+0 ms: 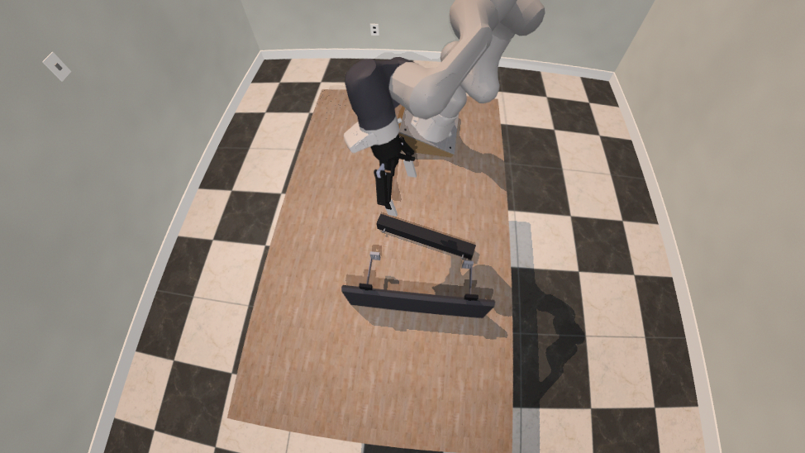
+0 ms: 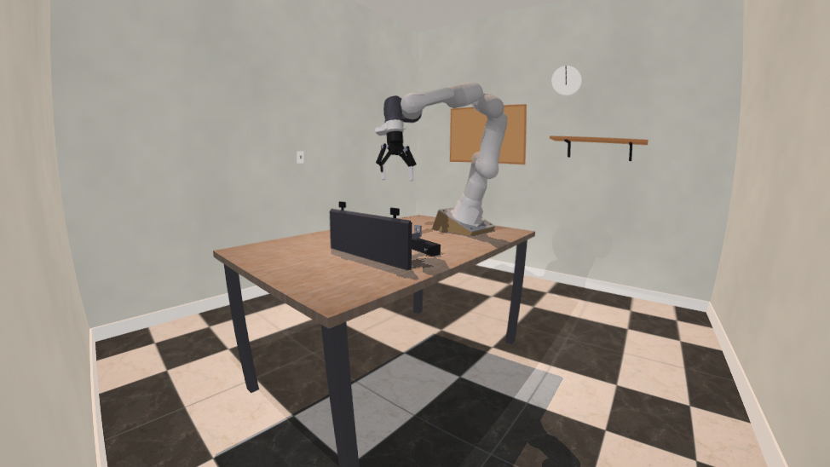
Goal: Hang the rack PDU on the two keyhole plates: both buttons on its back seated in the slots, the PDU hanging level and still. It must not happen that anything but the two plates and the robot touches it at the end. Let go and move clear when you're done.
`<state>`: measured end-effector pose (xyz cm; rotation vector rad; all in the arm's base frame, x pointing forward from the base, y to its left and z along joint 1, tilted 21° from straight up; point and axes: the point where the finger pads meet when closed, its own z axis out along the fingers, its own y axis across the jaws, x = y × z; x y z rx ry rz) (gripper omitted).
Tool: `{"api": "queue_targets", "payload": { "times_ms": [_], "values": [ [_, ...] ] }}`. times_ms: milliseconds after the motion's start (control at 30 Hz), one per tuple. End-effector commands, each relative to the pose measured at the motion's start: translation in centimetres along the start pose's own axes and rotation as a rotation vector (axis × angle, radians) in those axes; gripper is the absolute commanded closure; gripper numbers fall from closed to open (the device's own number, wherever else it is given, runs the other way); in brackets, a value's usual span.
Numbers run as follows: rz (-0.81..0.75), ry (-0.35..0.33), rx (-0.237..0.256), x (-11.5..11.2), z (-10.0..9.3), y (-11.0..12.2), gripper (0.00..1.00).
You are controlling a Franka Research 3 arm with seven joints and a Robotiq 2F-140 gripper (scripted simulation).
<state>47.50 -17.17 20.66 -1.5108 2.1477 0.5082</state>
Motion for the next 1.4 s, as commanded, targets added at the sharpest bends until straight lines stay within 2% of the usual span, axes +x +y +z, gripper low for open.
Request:
{"api": "queue_targets", "payload": {
  "times_ms": [0, 67, 167, 1167, 1200, 1367],
  "values": [
    [-0.003, 0.14, -0.036, -4.7, 0.8, 1.3, 0.0],
    [-0.016, 0.206, -0.045, -6.5, 1.2, 2.1, 0.0],
    [-0.022, 0.239, -0.048, -7.3, 1.4, 2.6, 0.0],
    [-0.022, 0.24, -0.048, -7.3, 1.4, 2.6, 0.0],
    [-0.022, 0.24, -0.048, -7.3, 1.4, 2.6, 0.45],
    [-0.022, 0.24, -0.048, -7.3, 1.4, 2.6, 0.45]
  ]
}}
